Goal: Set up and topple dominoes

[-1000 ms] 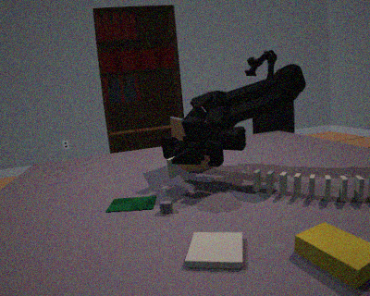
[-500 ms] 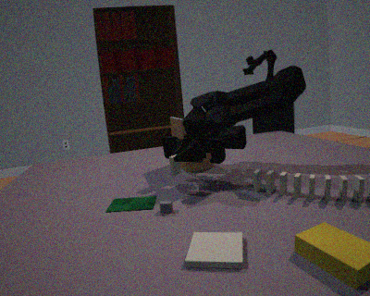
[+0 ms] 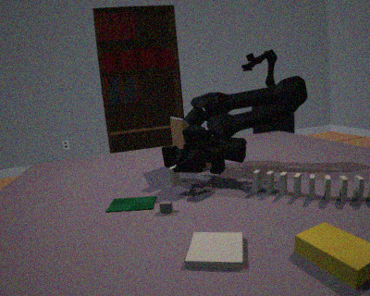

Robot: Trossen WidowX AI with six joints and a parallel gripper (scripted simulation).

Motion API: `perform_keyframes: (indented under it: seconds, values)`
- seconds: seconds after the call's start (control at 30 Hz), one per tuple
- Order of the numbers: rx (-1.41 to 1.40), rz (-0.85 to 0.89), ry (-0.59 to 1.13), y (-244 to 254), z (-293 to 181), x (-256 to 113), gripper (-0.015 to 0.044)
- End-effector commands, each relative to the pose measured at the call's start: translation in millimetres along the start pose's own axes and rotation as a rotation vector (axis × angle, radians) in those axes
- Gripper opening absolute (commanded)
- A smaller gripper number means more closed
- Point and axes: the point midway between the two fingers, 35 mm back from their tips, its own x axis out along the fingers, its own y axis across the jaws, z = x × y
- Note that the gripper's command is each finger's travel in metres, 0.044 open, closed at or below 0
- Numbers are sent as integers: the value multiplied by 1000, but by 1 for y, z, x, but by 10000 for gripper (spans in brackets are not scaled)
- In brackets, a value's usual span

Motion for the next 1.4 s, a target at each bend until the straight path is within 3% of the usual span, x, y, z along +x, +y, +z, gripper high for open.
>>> perform_keyframes:
  seconds: [0.0, 0.4, 0.93, 1.17, 1.37]
  values:
    - [-1, 0, -7, 0, -14, 5, 30]
    - [-1, 1, -7, 0, -16, 6, 30]
    - [-1, 0, -6, 0, -15, 6, 440]
    - [-1, 3, 0, 0, 31, 1, 440]
    - [-21, 5, 3, 4, 31, 5, 440]
